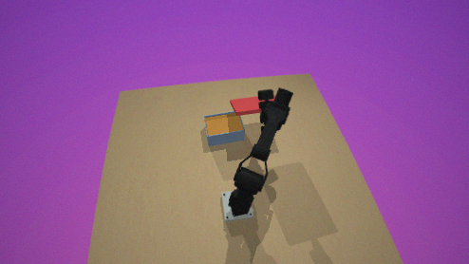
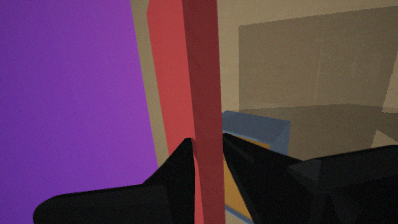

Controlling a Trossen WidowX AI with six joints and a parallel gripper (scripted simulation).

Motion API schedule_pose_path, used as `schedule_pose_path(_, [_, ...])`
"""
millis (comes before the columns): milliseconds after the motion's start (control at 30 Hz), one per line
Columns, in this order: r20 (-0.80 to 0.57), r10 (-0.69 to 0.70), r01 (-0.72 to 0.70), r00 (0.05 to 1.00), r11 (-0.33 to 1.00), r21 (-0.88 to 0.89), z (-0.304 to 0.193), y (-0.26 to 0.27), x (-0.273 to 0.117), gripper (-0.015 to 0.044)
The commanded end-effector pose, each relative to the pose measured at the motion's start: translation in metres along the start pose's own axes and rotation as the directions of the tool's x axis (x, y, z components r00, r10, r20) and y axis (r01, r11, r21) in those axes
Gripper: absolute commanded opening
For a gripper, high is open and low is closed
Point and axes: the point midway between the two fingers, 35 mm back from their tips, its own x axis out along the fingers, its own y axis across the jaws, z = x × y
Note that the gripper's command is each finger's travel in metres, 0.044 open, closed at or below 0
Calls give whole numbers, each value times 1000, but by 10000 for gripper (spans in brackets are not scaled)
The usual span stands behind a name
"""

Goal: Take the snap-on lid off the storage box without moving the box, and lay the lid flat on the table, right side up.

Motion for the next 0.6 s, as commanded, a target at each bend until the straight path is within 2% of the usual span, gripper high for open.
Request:
schedule_pose_path(0, [3,20,-20,1000,1000,-13,9,7,-4,0])
schedule_pose_path(567, [5,20,-20,1000,1000,-15,43,6,-6,0])
